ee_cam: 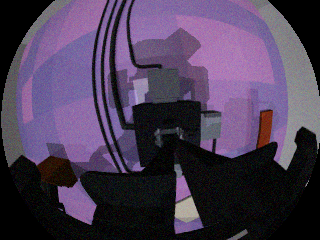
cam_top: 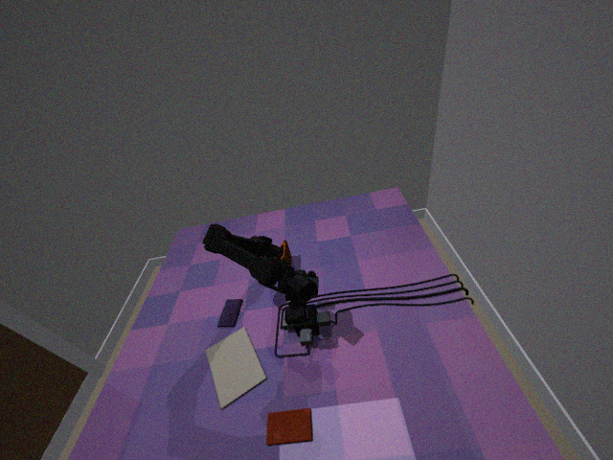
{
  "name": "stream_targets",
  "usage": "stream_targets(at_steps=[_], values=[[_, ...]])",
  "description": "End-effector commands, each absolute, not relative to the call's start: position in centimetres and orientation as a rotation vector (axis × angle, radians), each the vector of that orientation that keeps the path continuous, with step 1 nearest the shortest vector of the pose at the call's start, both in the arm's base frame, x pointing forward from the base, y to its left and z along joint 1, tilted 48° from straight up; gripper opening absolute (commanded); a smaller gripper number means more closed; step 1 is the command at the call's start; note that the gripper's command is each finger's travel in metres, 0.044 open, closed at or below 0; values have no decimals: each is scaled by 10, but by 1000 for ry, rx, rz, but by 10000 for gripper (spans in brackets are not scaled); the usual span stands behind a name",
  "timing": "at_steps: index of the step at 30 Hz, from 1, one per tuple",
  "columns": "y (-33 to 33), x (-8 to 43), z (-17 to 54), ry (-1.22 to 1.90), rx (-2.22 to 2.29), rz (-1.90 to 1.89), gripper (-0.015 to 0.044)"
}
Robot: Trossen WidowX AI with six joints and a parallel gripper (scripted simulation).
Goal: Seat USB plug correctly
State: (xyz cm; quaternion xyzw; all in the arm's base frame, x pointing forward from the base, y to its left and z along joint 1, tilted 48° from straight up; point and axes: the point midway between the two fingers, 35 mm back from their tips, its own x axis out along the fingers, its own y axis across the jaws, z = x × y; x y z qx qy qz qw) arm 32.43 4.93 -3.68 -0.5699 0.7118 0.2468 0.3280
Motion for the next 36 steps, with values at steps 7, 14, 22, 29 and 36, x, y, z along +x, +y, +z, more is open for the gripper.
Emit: stream_targets(at_steps=[7,14,22,29,36], values=[[47,324,-38,1865,-1496,646,0],[46,324,-38,1865,-1496,646,0],[46,324,-39,1865,-1496,646,0],[45,324,-39,1865,-1496,646,0],[45,324,-39,1865,-1496,646,0]])
